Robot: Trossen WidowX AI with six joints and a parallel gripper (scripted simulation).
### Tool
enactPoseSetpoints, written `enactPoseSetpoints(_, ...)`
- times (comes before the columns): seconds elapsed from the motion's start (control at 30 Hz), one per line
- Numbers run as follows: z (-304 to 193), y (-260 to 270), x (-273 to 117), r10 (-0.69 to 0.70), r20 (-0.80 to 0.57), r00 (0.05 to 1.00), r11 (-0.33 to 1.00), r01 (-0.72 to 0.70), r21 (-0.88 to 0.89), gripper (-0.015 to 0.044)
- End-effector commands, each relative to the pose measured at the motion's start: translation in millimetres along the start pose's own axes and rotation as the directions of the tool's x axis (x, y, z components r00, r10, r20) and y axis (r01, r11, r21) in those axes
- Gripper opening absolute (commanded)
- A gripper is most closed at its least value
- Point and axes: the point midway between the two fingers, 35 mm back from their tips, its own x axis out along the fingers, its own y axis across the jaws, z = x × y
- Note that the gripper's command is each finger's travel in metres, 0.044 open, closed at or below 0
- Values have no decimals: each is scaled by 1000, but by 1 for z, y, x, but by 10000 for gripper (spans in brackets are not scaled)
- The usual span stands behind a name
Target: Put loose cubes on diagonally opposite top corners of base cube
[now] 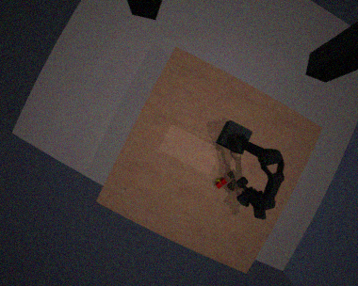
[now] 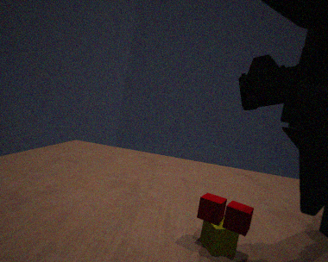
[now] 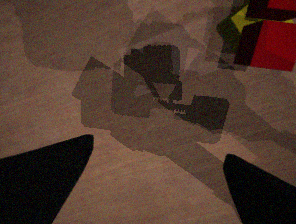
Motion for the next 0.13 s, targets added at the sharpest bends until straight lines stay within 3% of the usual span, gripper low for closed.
enactPoseSetpoints(0.0, -1, 0, -1, 1, -2, 1000, 1000, -1, 3, 400)
enactPoseSetpoints(0.1, -1, 0, -1, 1, -2, 1000, 1000, -1, 3, 400)
